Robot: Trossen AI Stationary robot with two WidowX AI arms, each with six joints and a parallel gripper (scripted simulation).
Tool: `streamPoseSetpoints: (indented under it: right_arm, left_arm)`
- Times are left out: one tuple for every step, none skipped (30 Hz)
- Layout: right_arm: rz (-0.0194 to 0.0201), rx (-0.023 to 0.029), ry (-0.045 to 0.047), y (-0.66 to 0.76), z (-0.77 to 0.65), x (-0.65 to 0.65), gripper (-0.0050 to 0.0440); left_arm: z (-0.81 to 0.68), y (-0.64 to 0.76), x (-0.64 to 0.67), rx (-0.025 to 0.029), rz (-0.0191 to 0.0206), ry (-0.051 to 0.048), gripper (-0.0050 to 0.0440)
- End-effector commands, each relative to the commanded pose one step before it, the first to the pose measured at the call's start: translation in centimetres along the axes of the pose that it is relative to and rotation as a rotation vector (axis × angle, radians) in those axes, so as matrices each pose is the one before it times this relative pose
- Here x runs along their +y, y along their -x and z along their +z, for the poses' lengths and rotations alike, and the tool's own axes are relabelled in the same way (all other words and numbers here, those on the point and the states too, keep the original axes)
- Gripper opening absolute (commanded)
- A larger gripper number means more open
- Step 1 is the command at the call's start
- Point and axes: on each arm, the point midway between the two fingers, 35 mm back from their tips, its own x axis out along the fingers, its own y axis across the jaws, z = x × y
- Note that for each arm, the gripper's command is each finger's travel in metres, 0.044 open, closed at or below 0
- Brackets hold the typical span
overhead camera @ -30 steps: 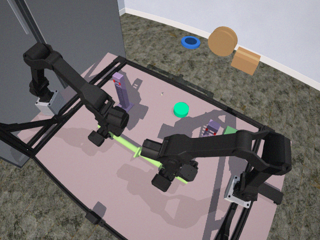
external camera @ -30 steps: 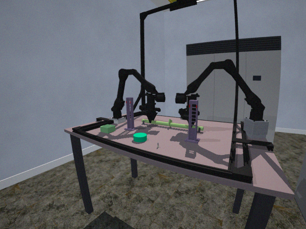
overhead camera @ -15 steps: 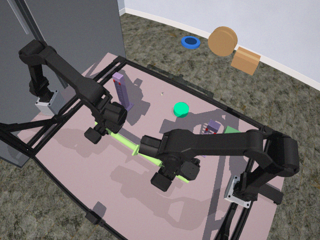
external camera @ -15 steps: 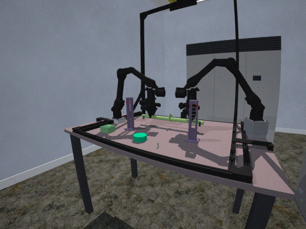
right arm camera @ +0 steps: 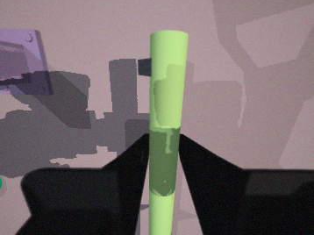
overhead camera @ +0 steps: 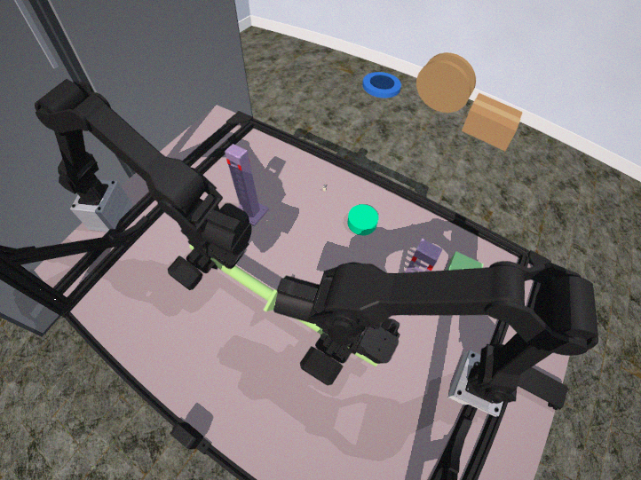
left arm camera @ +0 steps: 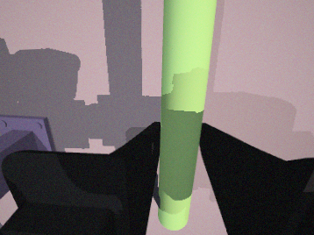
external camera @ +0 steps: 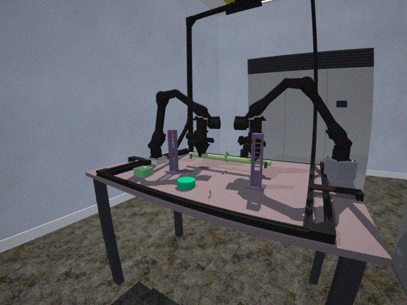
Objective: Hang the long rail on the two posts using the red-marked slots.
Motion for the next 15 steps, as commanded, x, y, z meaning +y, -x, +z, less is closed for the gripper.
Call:
streamPoseSetpoints:
  right_arm:
    - [0.04952,-0.00265,0.00187,0.067,-0.063,-0.328,0.0000]
    - [0.01576,0.00011,0.00034,-0.007,-0.008,-0.037,0.0000]
    - [0.01576,0.00039,0.00041,-0.003,-0.009,-0.038,0.0000]
    - [0.01299,0.00053,0.00039,0.001,-0.009,-0.032,0.0000]
    - [0.00779,0.00041,0.00025,0.002,-0.006,-0.019,0.0000]
    - [0.00260,0.00015,0.00009,0.001,-0.002,-0.007,0.0000]
    - [0.00000,0.00000,0.00000,0.000,0.000,0.000,0.0000]
    - [0.00000,0.00000,0.00000,0.000,0.000,0.000,0.0000]
    - [0.00246,-0.00021,-0.00007,-0.002,0.001,-0.006,0.0000]
    - [0.00738,-0.00059,-0.00019,-0.004,0.004,-0.019,0.0000]
    - [0.01232,-0.00084,-0.00027,-0.005,0.006,-0.033,0.0000]
    - [0.01548,-0.00079,-0.00027,-0.003,0.006,-0.041,0.0000]
    - [0.01556,-0.00050,-0.00019,0.001,0.004,-0.042,0.0000]
    - [0.01557,-0.00021,-0.00011,0.004,0.003,-0.043,0.0000]
    - [0.01558,0.00008,-0.00003,0.008,0.001,-0.043,0.0000]
  left_arm:
    - [-0.097,0.134,-0.267,-0.00400,0.05868,-0.00240,0.0000]
    - [-0.002,-0.019,-0.044,-0.00089,0.01573,0.00032,0.0000]
    - [-0.001,-0.015,-0.044,-0.00111,0.01572,0.00036,0.0000]
    - [0.000,-0.009,-0.036,-0.00108,0.01295,0.00032,0.0000]
    - [0.000,-0.004,-0.022,-0.00072,0.00776,0.00021,0.0000]
    - [0.000,-0.001,-0.007,-0.00025,0.00259,0.00007,0.0000]
    - [0.000,0.000,0.000,0.00000,0.00000,0.00000,0.0000]
    - [0.000,0.000,0.000,0.00000,0.00000,0.00000,0.0000]
    - [-0.001,-0.002,-0.007,0.00018,0.00246,0.00000,0.0000]
    - [-0.002,-0.004,-0.022,0.00052,0.00738,0.00000,0.0000]
    - [-0.003,-0.005,-0.036,0.00076,0.01231,0.00000,0.0000]
    - [-0.003,-0.002,-0.046,0.00075,0.01547,0.00000,0.0000]
    - [-0.002,0.002,-0.045,0.00053,0.01554,0.00000,0.0000]
    - [0.000,0.007,-0.045,0.00030,0.01556,0.00001,0.0000]
    - [0.001,0.011,-0.045,0.00008,0.01557,0.00002,0.0000]
